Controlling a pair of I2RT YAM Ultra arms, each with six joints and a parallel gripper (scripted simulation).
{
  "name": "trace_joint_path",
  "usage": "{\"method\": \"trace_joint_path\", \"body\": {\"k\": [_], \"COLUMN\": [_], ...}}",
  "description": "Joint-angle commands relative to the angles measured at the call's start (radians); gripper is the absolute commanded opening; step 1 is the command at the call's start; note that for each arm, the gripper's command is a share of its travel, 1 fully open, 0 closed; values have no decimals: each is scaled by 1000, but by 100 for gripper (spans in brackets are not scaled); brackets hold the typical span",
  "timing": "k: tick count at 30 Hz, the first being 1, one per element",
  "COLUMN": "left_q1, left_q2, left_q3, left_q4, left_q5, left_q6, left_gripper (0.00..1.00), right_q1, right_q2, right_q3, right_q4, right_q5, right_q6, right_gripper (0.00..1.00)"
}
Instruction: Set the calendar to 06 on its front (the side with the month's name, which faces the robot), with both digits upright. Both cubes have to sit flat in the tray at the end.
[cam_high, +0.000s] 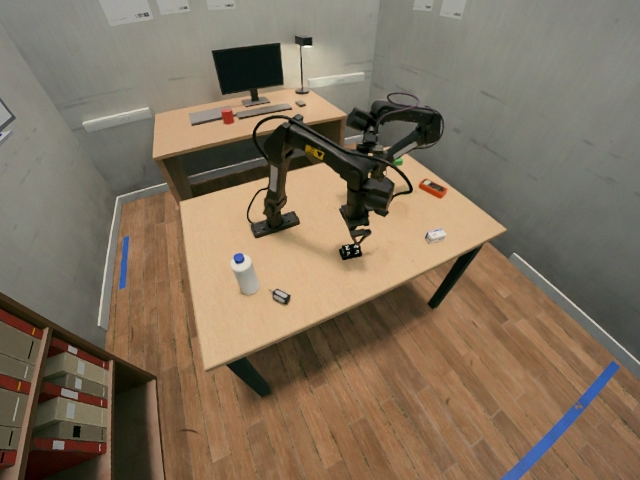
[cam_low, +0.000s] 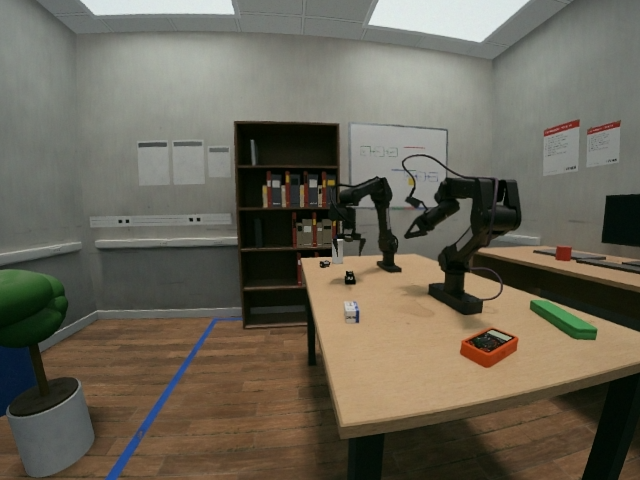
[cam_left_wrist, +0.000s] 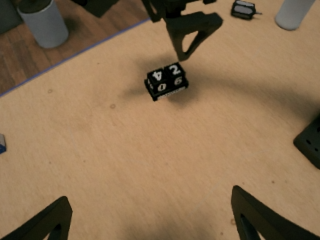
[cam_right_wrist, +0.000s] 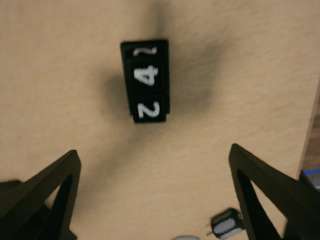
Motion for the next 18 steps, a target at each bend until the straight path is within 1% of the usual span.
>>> {"method": "trace_joint_path", "body": {"k": [1,4,6,7,11,18], "left_q1": [-6,-6,-6,-6,-6,-6], "left_q2": [4,4,4,4,4,4], "left_q3": [23,23,23,23,23,23], "left_q4": [-7,-7,-7,-7,-7,-7], "left_q5": [-25,-25,-25,-25,-25,-25], "left_q6": [-5,-5,-5,-5,-5,-5], "left_gripper": [100,100,100,100,100,100], "right_q1": [-15,-33,-33,-28,-38,-26], "right_q2": [-47,-134,-134,-174,-287,-481], "right_q3": [-47,-155,-155,-205,-349,-590], "right_q4": [107,228,228,282,408,620], "right_q5": [-50,-92,-92,-96,-107,-77], "right_q6": [92,201,201,238,353,557], "right_gripper": [100,100,100,100,100,100]}}
